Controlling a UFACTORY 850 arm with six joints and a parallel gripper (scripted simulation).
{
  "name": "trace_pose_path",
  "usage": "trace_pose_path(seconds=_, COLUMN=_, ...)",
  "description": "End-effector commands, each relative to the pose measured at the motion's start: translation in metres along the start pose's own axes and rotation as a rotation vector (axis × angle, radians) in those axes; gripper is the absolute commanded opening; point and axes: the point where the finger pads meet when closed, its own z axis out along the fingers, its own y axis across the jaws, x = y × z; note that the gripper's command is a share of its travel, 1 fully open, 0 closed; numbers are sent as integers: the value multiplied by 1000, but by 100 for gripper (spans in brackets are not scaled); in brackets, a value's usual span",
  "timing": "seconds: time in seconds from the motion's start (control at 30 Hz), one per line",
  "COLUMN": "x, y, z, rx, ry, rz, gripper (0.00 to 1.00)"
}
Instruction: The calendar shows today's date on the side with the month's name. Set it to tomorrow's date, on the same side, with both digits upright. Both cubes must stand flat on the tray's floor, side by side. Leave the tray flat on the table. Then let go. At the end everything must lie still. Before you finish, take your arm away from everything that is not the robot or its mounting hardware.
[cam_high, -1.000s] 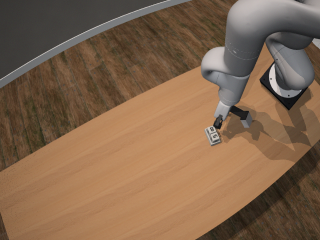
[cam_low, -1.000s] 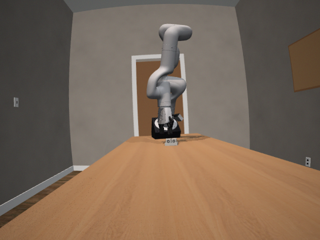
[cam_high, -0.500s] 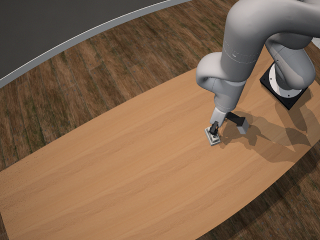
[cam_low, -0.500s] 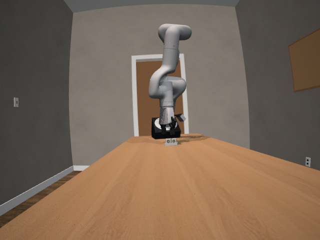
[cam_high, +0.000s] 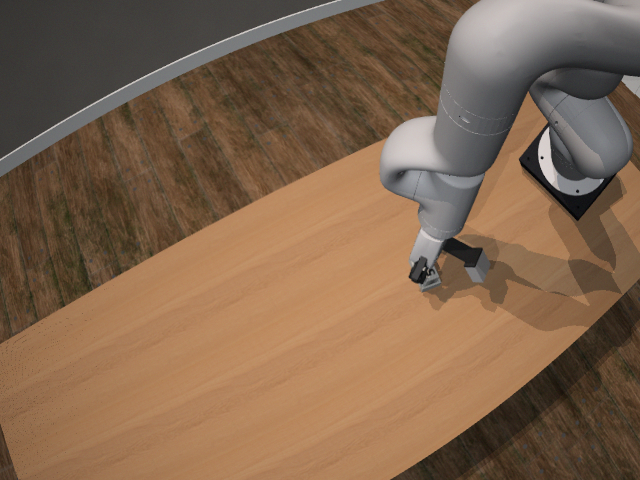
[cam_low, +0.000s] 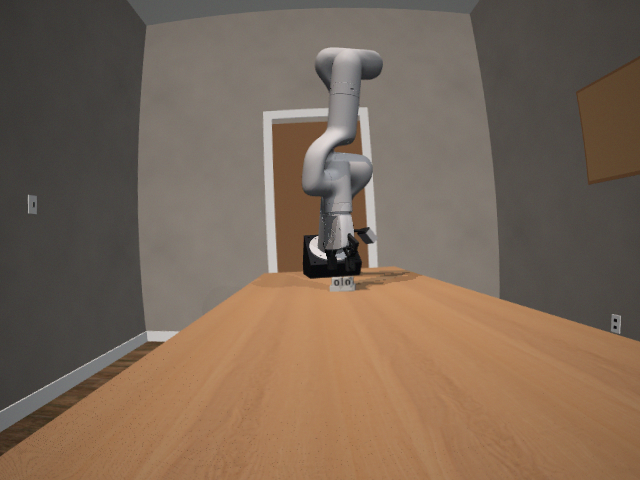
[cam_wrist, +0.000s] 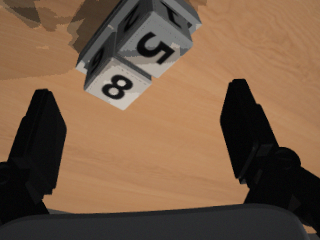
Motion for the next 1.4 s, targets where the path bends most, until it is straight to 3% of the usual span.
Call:
trace_pose_path(seconds=0.0, x=-2, y=15, z=1, rx=-1, ry=1, rz=0, gripper=100)
trace_pose_path(seconds=0.2, x=-3, y=17, z=1, rx=-1, ry=1, rz=0, gripper=100)
trace_pose_path(seconds=0.47, x=-6, y=42, z=3, rx=-1, ry=1, rz=0, gripper=100)
trace_pose_path(seconds=1.37, x=-6, y=42, z=3, rx=-1, ry=1, rz=0, gripper=100)
